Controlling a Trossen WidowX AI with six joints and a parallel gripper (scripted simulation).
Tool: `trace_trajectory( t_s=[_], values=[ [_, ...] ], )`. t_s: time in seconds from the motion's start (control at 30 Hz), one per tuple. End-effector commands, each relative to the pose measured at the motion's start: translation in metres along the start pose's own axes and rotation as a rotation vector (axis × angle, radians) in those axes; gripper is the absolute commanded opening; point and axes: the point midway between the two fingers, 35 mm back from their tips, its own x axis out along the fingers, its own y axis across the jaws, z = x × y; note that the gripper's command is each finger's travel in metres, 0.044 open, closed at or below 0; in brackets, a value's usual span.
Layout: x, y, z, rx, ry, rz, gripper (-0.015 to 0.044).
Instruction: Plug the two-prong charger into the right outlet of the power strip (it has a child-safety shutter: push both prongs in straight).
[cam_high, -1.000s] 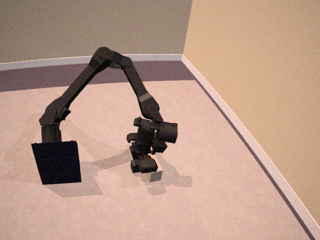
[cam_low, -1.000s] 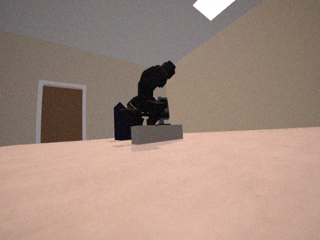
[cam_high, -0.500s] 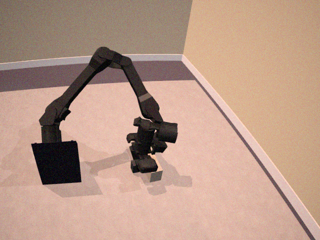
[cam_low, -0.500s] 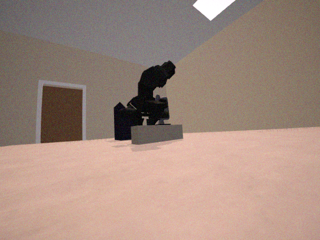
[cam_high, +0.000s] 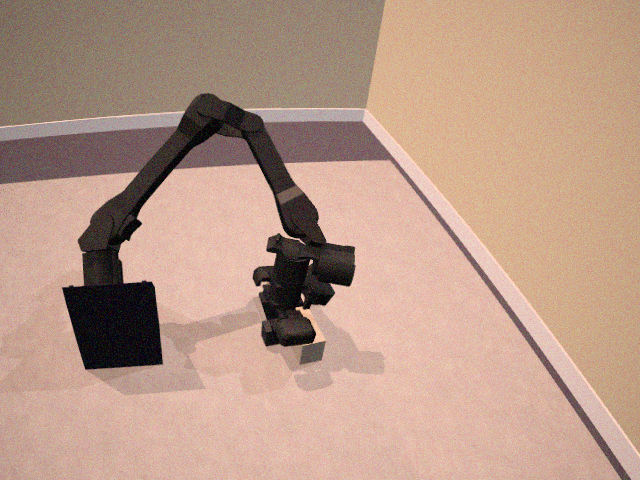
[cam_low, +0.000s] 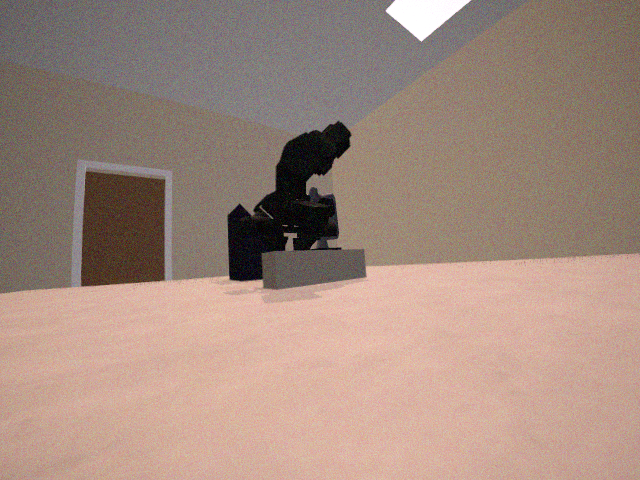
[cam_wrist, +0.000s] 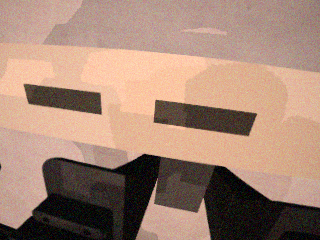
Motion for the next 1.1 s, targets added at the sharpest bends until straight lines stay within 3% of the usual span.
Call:
trace_trajectory(
  t_s=[0.0, 0.3, 0.87, 1.07],
  values=[
    [0.0, 0.0, 0.0, 0.0, 0.0, 0.0, 0.0],
    [0.0, 0.0, 0.0, 0.0, 0.0, 0.0, 0.0],
    [0.0, 0.0, 0.0, 0.0, 0.0, 0.0, 0.044],
    [0.0001, -0.0001, -0.0013, -0.002, -0.002, 0.0, 0.044]
  ],
)
